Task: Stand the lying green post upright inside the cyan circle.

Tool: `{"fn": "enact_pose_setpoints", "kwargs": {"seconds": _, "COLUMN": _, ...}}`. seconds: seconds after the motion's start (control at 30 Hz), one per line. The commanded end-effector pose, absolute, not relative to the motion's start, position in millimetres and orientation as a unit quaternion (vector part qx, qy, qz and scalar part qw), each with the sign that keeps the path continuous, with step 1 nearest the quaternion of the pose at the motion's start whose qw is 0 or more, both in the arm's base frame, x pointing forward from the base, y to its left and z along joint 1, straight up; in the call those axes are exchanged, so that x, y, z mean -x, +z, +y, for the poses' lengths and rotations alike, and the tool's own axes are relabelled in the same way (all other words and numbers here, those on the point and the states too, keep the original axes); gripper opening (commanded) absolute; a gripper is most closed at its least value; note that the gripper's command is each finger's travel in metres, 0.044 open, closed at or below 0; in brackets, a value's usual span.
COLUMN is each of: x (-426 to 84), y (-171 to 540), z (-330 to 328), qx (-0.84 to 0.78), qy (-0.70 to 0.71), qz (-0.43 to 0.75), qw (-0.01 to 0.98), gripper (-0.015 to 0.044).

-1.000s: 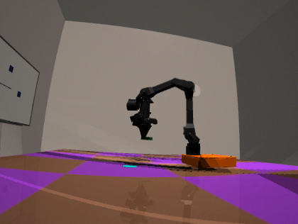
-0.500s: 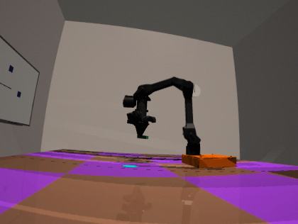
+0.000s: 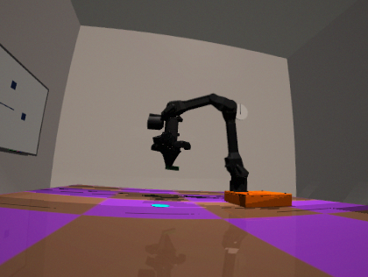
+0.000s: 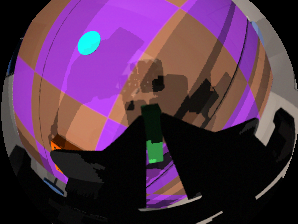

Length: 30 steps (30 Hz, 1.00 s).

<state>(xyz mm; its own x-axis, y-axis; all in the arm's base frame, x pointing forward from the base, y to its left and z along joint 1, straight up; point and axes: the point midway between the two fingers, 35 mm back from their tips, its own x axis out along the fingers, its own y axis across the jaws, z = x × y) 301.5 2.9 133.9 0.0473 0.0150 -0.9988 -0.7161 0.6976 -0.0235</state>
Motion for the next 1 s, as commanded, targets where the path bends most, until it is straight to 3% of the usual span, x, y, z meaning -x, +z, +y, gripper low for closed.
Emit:
{"fn": "enact_pose_setpoints", "kwargs": {"seconds": 0.0, "x": -307, "y": 136, "z": 14, "qx": 0.288, "qy": 0.287, "qz": 0.627, "qw": 0.664, "gripper": 0.0023}}
{"fn": "enact_pose_setpoints", "kwargs": {"seconds": 0.97, "x": -321, "y": 143, "z": 92, "qx": 0.367, "qy": 0.364, "qz": 0.59, "qw": 0.62, "gripper": 0.0023}}
